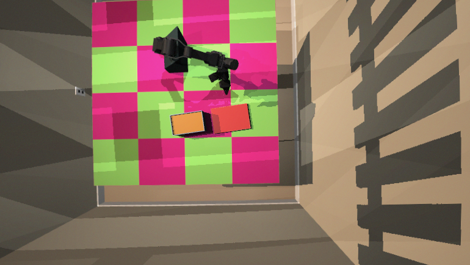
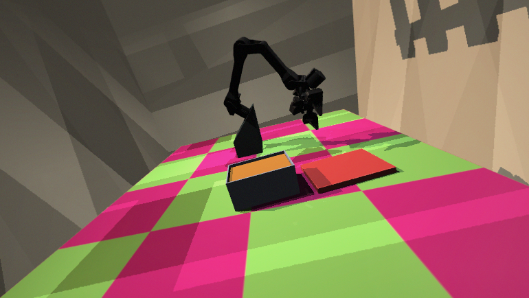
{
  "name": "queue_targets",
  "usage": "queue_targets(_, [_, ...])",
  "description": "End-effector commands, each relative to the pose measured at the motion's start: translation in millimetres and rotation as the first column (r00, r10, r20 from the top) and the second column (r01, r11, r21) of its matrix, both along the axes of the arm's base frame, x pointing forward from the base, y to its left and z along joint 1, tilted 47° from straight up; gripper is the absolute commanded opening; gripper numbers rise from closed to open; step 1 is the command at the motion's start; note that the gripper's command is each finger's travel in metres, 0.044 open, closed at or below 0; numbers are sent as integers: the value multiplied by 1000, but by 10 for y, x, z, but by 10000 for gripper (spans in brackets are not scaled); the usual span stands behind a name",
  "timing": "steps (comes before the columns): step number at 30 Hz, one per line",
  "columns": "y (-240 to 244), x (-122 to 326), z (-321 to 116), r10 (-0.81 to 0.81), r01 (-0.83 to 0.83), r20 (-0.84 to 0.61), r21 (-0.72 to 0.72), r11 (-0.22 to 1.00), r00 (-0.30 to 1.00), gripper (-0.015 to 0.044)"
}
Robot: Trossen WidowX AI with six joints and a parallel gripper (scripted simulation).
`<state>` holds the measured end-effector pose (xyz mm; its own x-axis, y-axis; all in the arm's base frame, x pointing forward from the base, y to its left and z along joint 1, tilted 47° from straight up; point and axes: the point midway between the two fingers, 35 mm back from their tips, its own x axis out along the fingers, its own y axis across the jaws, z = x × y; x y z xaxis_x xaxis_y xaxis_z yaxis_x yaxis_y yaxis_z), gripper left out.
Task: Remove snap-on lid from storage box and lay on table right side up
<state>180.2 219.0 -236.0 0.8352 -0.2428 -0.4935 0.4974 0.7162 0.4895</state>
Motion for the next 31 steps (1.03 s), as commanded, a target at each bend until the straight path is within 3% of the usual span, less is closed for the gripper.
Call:
queue_targets(1, [47,-33,41,0,0,-1,5,1000,1000,440])
queue_targets(31, [11,-8,13,0,0,-1,5,1000,1000,440])
